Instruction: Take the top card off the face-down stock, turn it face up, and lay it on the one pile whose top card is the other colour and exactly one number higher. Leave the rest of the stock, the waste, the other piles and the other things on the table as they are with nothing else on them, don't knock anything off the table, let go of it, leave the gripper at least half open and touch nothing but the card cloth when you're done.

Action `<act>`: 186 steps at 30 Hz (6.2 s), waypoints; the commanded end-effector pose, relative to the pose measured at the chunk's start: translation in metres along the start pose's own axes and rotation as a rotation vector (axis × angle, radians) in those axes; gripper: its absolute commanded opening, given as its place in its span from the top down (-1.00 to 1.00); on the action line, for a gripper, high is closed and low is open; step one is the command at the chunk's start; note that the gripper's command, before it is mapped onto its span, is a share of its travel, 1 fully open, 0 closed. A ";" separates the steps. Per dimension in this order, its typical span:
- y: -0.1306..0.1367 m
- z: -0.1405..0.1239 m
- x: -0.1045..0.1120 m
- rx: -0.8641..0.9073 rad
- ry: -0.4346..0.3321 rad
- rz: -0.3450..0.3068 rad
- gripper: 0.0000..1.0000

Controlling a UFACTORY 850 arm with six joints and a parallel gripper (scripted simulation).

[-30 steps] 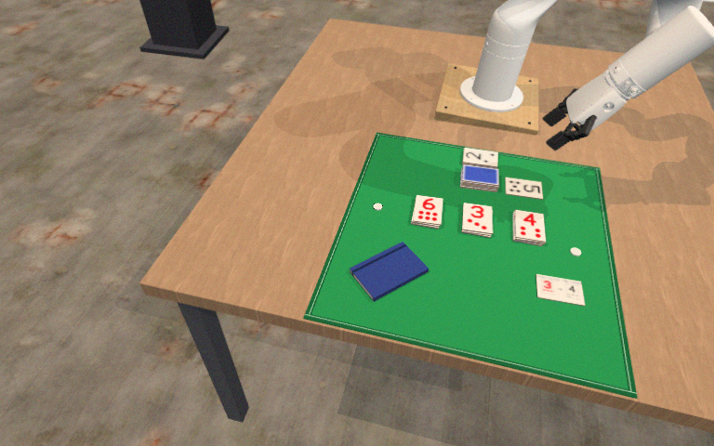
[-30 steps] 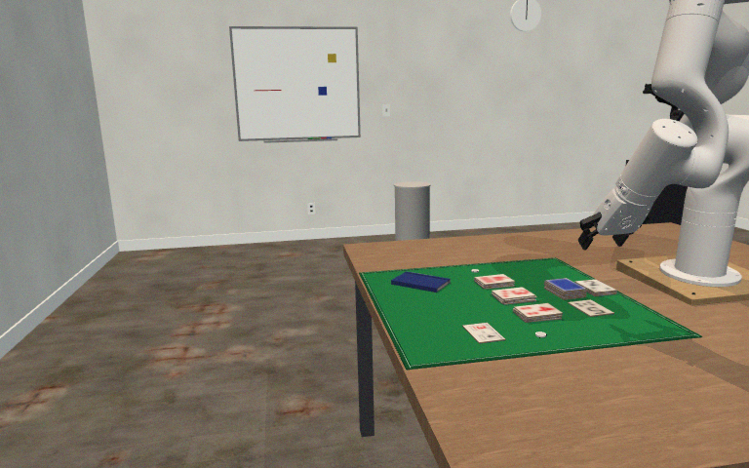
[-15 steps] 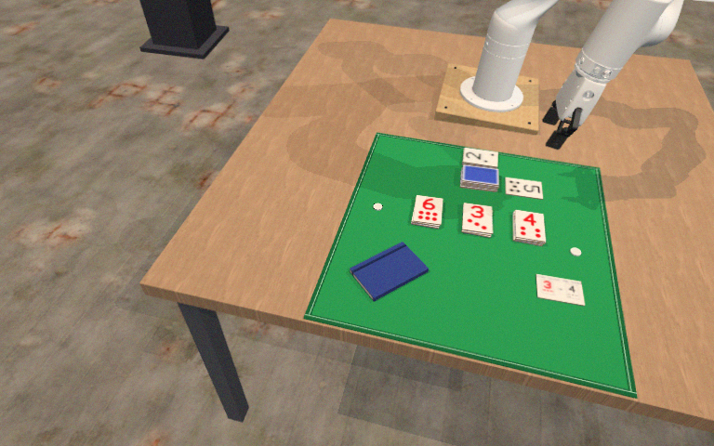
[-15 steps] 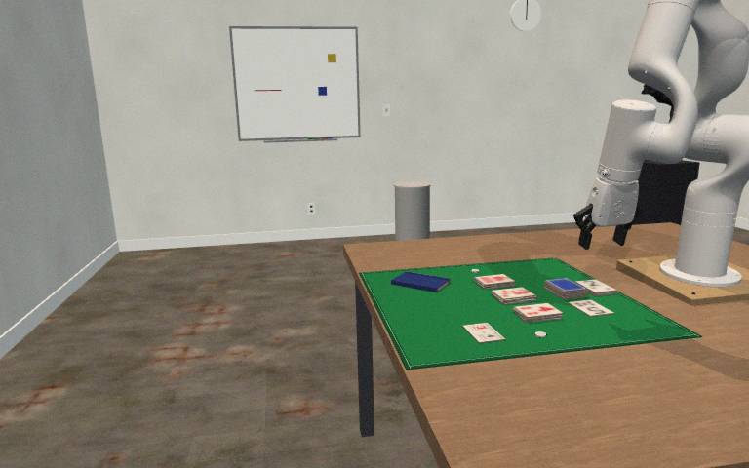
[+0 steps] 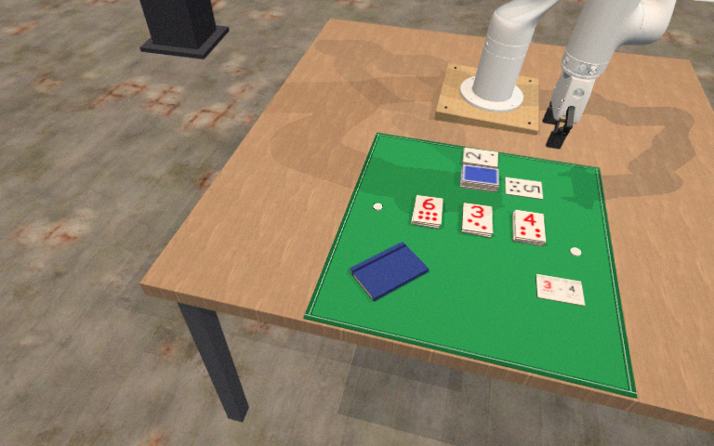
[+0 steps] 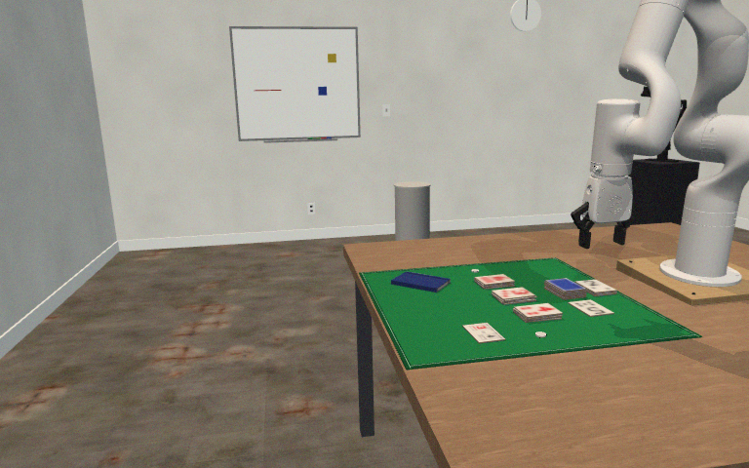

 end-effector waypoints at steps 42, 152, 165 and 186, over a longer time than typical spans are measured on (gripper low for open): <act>-0.001 0.014 -0.096 -0.019 -0.053 0.015 -0.73; -0.002 0.012 -0.145 -0.019 -0.053 0.015 -0.73; -0.002 0.012 -0.151 -0.019 -0.053 0.015 -0.73; -0.003 0.012 -0.154 -0.019 -0.053 0.015 -0.73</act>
Point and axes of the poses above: the point where the finger pads meet when closed, its own x axis back along the fingers, its own y axis across the jaws, z = x × y, the point moved 4 cm from there along x, back along the fingers, and after that the axes turned 7 degrees about x, right-handed, at the moved point
